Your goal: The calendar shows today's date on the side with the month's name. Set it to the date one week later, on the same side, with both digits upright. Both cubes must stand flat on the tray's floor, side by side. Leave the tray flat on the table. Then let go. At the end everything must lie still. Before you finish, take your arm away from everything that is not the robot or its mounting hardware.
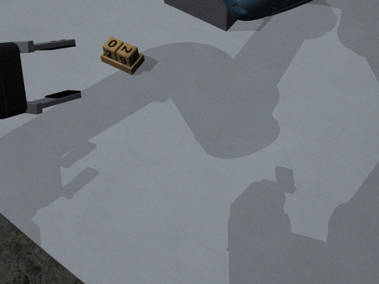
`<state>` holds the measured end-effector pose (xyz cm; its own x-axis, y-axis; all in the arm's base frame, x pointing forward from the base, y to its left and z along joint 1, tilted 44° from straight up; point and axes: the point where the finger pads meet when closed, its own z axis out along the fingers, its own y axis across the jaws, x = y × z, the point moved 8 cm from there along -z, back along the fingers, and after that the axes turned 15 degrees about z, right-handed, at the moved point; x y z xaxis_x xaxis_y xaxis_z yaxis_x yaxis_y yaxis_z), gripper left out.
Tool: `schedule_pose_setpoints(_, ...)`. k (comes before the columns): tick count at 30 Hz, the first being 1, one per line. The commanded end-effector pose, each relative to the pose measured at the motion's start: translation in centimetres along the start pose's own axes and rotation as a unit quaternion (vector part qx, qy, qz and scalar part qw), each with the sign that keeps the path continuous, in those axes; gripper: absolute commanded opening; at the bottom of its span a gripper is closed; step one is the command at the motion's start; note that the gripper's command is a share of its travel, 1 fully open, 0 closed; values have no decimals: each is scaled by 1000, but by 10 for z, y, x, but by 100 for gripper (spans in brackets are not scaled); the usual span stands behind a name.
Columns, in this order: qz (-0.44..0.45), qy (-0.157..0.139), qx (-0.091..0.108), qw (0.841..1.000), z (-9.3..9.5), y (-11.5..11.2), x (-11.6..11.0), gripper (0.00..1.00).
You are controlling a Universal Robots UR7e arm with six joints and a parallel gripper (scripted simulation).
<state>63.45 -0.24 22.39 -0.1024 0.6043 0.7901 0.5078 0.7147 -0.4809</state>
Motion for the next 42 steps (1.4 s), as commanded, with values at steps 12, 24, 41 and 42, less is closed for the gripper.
schedule_pose_setpoints(12,0,0,-1,1000,0,-1,0,100)
schedule_pose_setpoints(24,-2,0,-2,1000,0,-2,-1,100)
schedule_pose_setpoints(41,-38,-1,-31,999,3,-11,-20,100)
schedule_pose_setpoints(42,-43,-1,-35,998,3,-13,-23,100)
